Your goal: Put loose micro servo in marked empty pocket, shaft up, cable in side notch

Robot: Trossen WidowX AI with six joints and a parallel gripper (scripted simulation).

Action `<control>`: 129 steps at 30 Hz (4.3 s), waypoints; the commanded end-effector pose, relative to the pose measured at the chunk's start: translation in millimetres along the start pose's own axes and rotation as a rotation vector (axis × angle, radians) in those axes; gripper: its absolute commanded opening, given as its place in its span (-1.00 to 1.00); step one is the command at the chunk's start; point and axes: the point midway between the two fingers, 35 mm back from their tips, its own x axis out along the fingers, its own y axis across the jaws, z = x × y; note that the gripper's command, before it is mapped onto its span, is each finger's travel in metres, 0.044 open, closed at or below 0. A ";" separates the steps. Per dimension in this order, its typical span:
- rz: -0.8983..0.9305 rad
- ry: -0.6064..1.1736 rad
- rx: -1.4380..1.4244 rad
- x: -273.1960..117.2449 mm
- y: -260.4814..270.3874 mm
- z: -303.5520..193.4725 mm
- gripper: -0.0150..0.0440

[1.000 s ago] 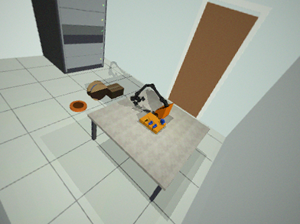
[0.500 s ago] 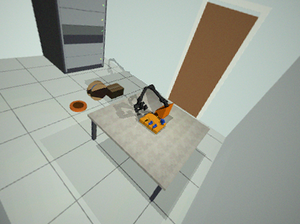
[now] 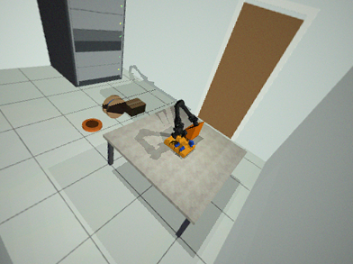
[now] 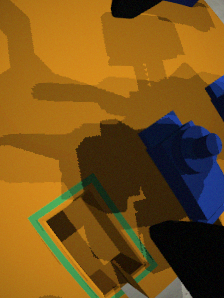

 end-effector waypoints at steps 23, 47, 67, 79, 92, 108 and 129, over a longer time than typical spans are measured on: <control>0.117 0.041 0.046 -8.6 -147.7 -76.1 1.00; 0.118 0.039 0.047 21.3 -143.7 -76.5 0.82; 0.117 0.040 0.046 13.4 -144.6 -76.8 -0.49; 0.117 0.040 0.046 -8.0 -150.8 -66.4 -0.49; 0.118 0.041 0.048 -12.6 -118.6 -83.5 -0.49; 0.119 0.040 0.048 -15.4 -90.5 -71.1 -0.49; 0.120 0.036 0.047 -16.7 -52.7 14.7 -0.49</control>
